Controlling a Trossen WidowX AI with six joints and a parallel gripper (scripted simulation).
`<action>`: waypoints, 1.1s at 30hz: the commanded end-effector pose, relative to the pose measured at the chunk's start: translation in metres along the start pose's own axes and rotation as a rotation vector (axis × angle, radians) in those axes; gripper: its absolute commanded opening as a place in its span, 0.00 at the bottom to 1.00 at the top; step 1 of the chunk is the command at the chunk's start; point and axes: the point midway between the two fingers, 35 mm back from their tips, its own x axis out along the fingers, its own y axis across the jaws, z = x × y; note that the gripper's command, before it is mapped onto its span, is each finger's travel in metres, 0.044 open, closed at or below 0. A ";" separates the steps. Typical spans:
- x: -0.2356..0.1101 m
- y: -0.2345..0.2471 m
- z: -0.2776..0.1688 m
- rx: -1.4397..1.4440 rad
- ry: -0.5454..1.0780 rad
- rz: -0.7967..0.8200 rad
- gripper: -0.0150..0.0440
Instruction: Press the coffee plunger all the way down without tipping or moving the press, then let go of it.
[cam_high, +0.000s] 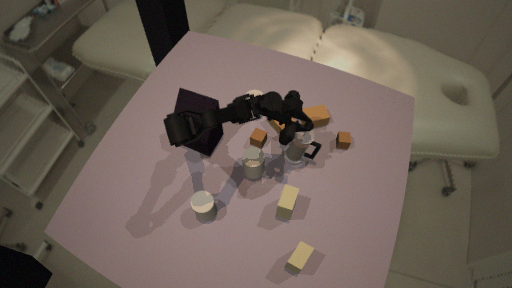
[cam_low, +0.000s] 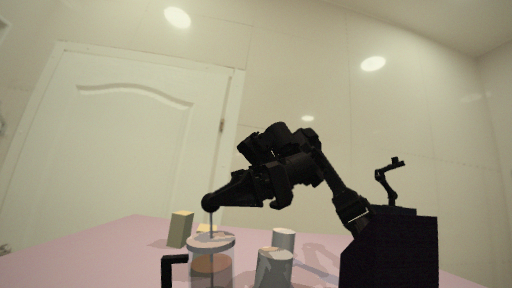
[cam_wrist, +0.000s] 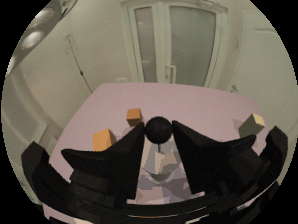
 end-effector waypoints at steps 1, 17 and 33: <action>0.008 -0.001 -0.026 -0.032 0.075 -0.007 0.47; 0.013 0.000 -0.022 -0.031 0.075 -0.008 0.47; 0.015 0.001 -0.020 -0.031 0.075 -0.008 0.47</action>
